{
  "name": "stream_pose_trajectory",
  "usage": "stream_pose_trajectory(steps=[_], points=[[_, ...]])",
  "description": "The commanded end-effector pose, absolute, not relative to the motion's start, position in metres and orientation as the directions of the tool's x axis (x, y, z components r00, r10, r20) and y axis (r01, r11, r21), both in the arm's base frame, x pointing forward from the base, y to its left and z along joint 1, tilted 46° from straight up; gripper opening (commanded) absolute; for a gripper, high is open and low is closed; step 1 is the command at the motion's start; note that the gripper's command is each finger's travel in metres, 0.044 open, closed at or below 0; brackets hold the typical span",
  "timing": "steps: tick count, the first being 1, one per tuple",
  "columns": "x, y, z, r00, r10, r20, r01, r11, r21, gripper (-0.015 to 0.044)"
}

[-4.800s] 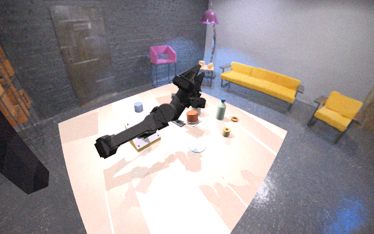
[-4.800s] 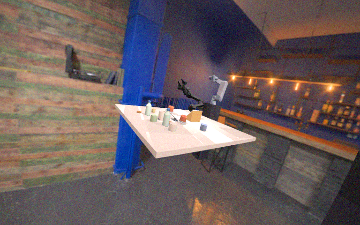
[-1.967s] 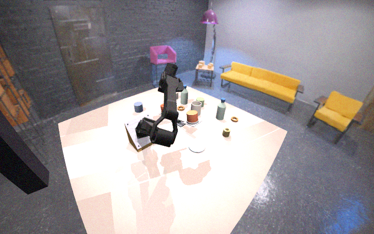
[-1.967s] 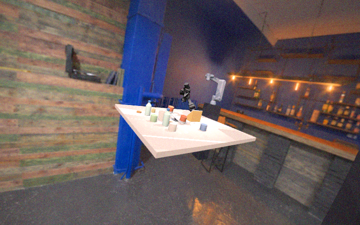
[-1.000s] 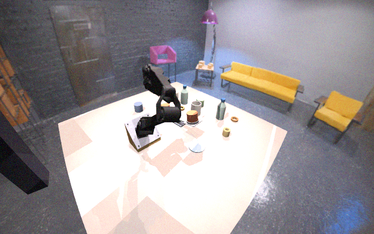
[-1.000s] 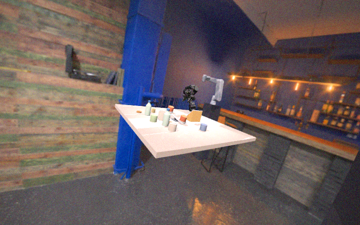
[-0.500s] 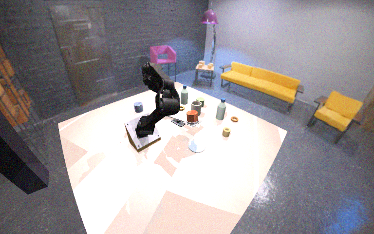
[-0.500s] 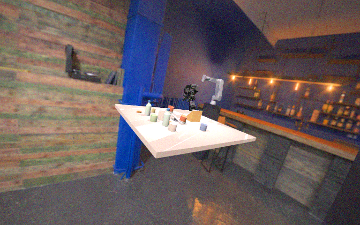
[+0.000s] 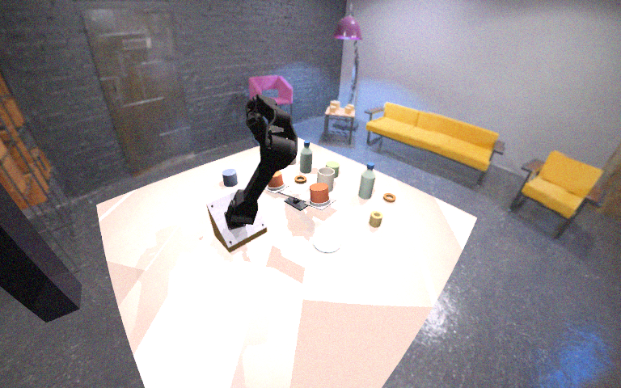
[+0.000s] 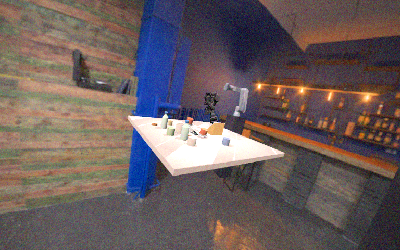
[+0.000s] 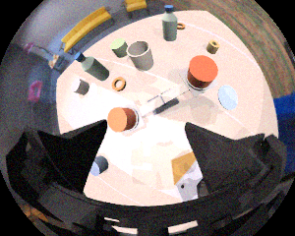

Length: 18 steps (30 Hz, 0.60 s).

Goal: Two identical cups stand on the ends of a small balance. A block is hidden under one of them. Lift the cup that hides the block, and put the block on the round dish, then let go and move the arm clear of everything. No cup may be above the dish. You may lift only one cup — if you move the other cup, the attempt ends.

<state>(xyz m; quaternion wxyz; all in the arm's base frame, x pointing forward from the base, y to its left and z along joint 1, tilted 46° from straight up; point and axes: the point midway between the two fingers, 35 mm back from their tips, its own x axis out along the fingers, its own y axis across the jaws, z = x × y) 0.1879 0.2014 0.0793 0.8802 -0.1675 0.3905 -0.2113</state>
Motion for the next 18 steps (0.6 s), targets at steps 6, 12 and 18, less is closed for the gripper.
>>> stream_pose_trajectory(steps=[6, 12, 18], points=[[0.209, 0.213, 0.049, 0.489, -0.578, -0.654, 0.505, 0.798, -0.328, 0.044], [0.222, 0.218, 0.025, 0.409, -0.611, -0.678, 0.656, 0.714, -0.247, 0.044], [0.235, 0.219, 0.0, 0.328, -0.639, -0.696, 0.787, 0.592, -0.172, 0.044]])
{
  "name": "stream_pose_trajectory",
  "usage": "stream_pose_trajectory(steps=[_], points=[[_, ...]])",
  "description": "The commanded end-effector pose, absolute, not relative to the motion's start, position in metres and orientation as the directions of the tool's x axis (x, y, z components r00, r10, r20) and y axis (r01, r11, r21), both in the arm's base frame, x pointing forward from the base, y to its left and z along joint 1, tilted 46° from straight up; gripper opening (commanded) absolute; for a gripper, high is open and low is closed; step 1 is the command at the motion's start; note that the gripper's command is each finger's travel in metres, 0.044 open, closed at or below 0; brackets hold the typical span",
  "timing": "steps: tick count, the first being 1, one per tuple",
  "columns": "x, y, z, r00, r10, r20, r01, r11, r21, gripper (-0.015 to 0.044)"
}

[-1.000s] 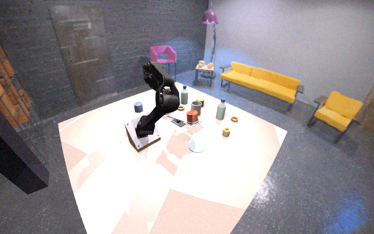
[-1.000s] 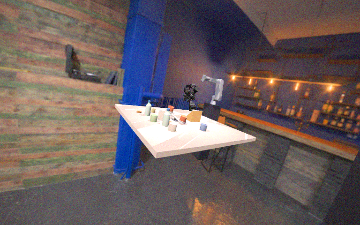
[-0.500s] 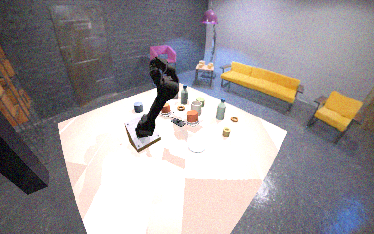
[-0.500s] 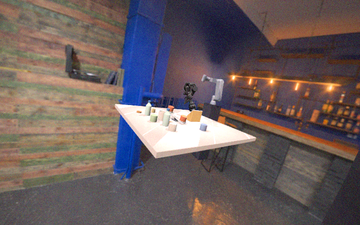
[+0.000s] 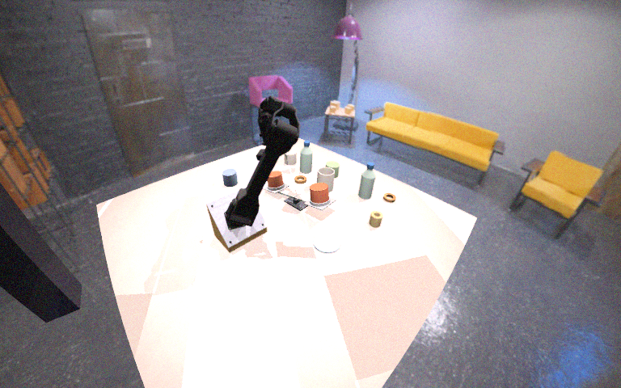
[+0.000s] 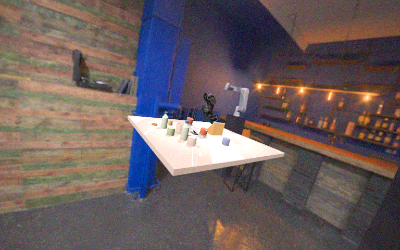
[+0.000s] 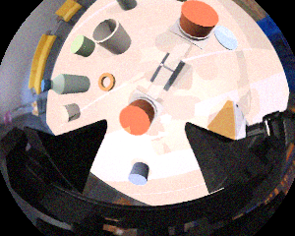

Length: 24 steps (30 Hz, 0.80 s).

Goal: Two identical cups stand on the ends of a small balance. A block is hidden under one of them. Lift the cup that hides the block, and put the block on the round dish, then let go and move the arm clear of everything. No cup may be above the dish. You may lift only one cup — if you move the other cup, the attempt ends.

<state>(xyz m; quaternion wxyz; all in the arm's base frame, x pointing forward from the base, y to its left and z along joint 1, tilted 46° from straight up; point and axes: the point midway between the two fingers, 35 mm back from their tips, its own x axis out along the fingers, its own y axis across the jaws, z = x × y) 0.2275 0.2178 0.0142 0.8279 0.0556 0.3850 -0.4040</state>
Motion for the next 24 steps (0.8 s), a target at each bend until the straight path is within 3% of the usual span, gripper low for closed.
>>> stream_pose_trajectory(steps=[1, 13, 24], points=[[0.237, 0.22, -0.004, 0.315, -0.644, -0.697, 0.807, 0.569, -0.161, 0.044], [0.259, 0.216, -0.05, 0.162, -0.689, -0.706, 0.965, 0.261, -0.033, 0.044], [0.261, 0.206, -0.06, 0.16, -0.69, -0.706, 0.966, 0.256, -0.031, 0.044]])
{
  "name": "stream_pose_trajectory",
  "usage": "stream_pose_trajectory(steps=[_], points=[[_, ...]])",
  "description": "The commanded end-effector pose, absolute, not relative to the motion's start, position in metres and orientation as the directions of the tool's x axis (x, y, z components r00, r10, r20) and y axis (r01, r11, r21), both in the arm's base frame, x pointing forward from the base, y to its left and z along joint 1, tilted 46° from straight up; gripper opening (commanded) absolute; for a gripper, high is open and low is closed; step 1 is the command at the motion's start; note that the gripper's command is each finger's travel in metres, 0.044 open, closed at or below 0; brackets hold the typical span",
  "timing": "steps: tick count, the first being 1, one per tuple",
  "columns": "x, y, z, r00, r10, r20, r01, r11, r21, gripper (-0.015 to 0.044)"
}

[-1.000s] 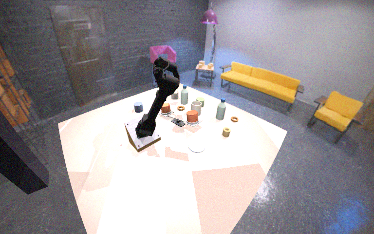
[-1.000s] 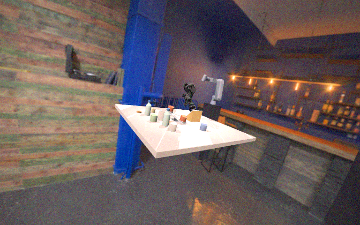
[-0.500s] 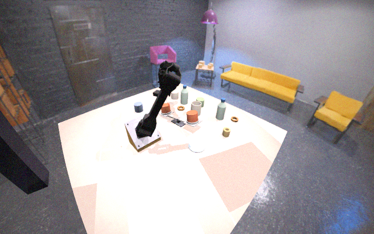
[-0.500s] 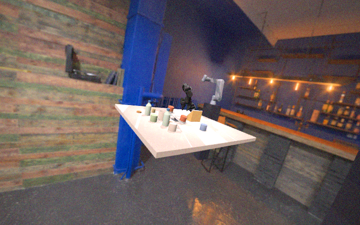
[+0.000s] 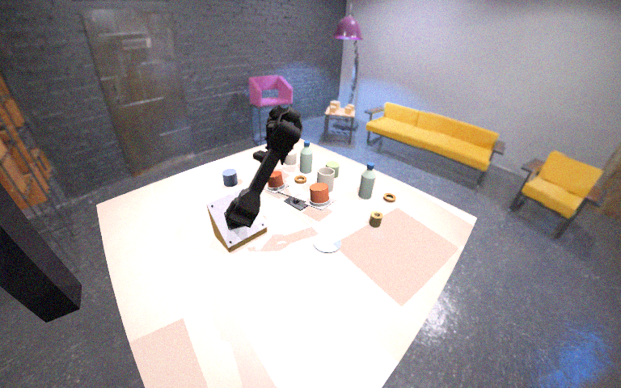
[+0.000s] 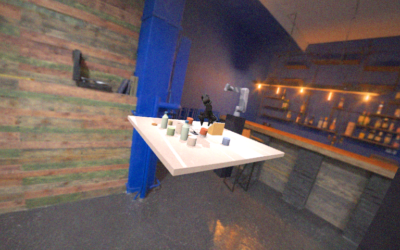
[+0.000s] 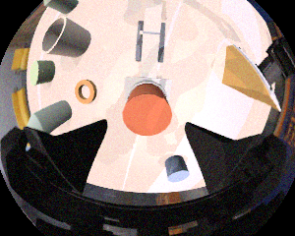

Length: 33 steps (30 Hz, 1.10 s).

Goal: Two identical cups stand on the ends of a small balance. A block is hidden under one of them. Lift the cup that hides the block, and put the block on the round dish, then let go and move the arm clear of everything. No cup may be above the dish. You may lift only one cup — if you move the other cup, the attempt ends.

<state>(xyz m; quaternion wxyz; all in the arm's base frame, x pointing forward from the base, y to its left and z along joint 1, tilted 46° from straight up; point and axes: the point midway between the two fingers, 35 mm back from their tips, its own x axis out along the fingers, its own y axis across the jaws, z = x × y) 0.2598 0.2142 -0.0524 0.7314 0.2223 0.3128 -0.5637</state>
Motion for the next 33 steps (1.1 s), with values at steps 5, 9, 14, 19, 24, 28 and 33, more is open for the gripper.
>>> stream_pose_trajectory(steps=[5, 9, 14, 19, 24, 28, 33], points=[[0.262, 0.204, -0.062, 0.16, -0.69, -0.706, 0.966, 0.256, -0.031, 0.044], [0.263, 0.2, -0.066, 0.161, -0.69, -0.706, 0.966, 0.256, -0.03, 0.044], [0.265, 0.195, -0.072, 0.161, -0.69, -0.706, 0.966, 0.256, -0.03, 0.044], [0.266, 0.189, -0.078, 0.161, -0.69, -0.706, 0.966, 0.256, -0.03, 0.044], [0.268, 0.184, -0.084, 0.161, -0.69, -0.706, 0.966, 0.256, -0.03, 0.044], [0.269, 0.179, -0.088, 0.161, -0.69, -0.705, 0.966, 0.256, -0.03, 0.044], [0.27, 0.173, -0.094, 0.161, -0.691, -0.705, 0.966, 0.256, -0.03, 0.044]])
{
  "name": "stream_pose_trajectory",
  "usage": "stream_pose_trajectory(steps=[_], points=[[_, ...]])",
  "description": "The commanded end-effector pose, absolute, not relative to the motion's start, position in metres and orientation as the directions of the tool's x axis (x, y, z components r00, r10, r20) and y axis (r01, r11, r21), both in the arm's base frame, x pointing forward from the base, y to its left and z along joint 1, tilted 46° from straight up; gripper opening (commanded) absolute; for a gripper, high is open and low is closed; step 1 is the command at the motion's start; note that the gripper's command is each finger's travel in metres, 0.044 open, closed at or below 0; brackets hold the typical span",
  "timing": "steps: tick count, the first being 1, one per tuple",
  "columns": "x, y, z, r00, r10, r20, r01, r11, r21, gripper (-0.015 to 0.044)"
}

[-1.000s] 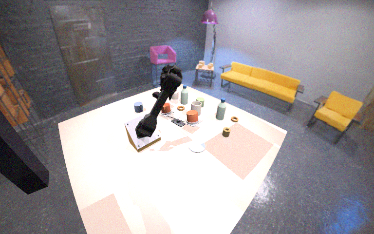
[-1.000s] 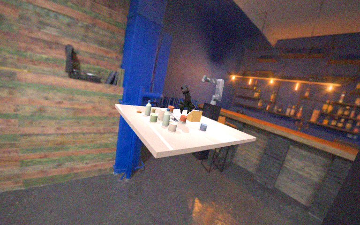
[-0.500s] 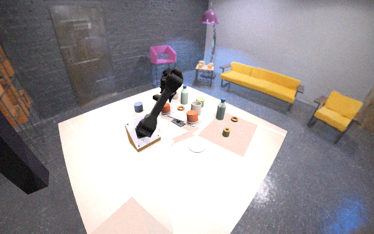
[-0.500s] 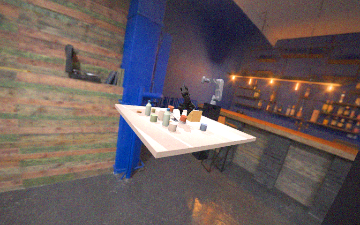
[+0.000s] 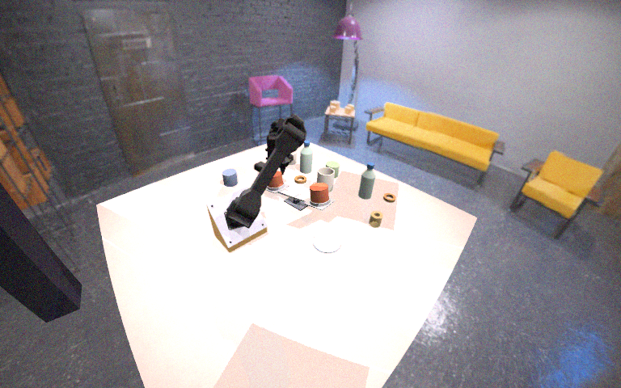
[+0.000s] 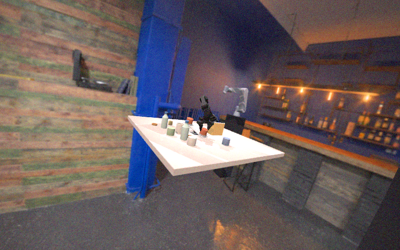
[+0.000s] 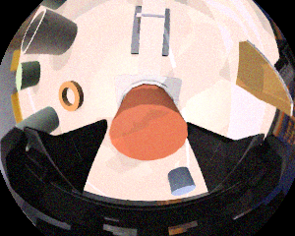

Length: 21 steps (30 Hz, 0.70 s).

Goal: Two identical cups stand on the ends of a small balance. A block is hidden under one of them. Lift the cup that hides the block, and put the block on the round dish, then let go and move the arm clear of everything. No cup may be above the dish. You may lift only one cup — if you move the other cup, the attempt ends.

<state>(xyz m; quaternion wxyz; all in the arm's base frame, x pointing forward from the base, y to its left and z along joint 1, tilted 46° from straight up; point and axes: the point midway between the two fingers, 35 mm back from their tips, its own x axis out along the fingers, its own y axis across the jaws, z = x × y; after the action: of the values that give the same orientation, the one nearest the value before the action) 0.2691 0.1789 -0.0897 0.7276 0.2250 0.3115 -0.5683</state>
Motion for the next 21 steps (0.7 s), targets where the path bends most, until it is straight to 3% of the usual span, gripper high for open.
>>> stream_pose_trajectory(steps=[1, 11, 15, 21], points=[[0.27, 0.172, -0.095, 0.161, -0.691, -0.705, 0.966, 0.256, -0.03, 0.044], [0.271, 0.162, -0.104, 0.162, -0.692, -0.704, 0.966, 0.256, -0.03, 0.044], [0.271, 0.162, -0.104, 0.162, -0.692, -0.704, 0.966, 0.256, -0.03, 0.0335], [0.271, 0.162, -0.104, 0.162, -0.692, -0.704, 0.966, 0.256, -0.03, 0.0295]])
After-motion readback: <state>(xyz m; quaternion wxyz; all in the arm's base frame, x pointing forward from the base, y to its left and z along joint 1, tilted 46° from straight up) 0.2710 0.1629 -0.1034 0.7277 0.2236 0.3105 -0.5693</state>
